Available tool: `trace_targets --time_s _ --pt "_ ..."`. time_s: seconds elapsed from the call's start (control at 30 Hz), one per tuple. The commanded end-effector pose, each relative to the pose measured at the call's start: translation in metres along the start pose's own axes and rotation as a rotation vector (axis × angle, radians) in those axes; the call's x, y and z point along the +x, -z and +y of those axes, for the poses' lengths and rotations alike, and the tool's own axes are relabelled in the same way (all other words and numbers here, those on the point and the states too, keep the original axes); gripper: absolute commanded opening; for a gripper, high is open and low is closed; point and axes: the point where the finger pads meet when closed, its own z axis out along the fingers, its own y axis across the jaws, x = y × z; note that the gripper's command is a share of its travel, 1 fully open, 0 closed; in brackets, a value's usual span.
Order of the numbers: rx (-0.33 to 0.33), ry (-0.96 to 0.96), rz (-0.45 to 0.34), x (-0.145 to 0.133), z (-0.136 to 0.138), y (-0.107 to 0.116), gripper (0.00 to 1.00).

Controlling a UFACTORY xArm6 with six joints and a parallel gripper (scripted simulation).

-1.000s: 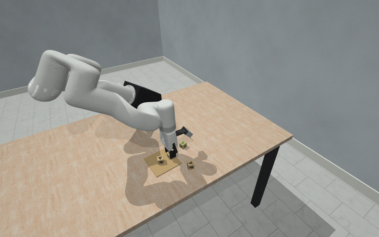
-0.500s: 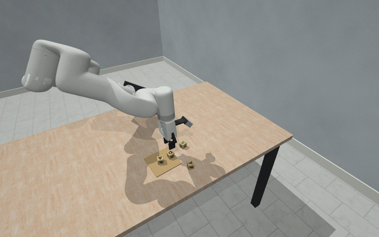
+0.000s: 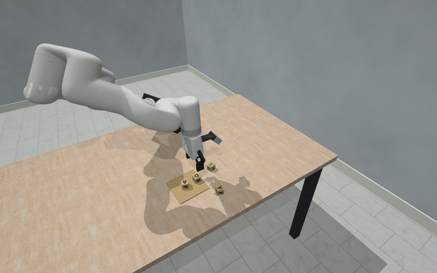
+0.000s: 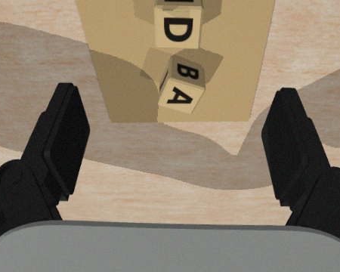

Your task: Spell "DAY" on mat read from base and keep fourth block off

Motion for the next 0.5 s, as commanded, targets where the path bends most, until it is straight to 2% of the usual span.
trace_targets --time_s 0.0,0.37,0.47 --pt "-0.003 -0.001 0.002 0.0 0.001 0.001 1.0" --pt "-0.003 -0.005 0.002 0.0 0.001 0.001 1.0" --pt "-0.002 -0.133 0.003 -0.023 0.003 0.0 1.0"
